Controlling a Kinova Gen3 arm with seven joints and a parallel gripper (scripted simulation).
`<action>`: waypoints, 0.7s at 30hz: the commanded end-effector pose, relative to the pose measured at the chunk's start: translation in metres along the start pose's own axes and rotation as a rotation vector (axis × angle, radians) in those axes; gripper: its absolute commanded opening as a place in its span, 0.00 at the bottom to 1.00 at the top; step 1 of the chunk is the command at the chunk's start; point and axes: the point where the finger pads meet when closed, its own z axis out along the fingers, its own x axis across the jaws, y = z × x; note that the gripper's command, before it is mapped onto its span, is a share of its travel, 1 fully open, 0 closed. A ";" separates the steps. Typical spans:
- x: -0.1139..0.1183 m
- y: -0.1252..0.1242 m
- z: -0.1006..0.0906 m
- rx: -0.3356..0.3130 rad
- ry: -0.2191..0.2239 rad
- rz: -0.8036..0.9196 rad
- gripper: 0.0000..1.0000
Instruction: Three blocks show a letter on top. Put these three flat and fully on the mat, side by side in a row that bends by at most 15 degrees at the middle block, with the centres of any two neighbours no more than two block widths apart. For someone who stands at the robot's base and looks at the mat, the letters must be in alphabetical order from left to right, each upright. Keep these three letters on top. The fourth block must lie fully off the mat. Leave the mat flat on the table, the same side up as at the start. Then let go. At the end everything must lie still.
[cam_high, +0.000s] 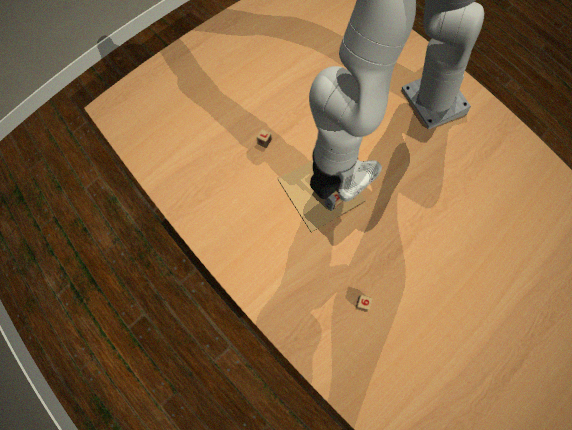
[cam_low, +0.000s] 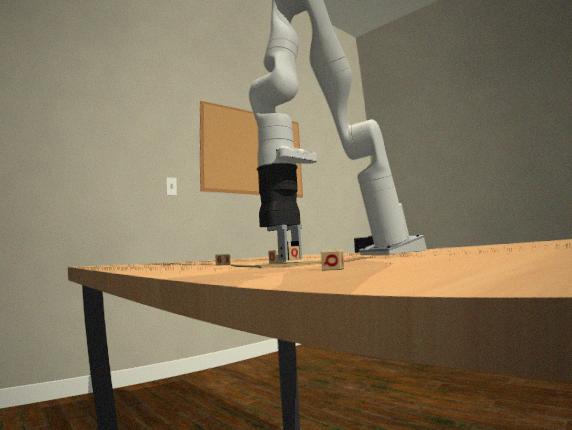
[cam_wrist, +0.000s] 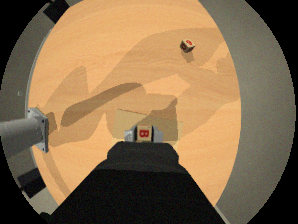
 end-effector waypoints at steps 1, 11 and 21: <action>0.000 0.000 0.000 0.000 0.001 0.000 0.49; 0.000 0.000 0.002 0.000 0.001 0.000 0.49; 0.000 0.000 0.004 0.000 0.001 0.000 0.49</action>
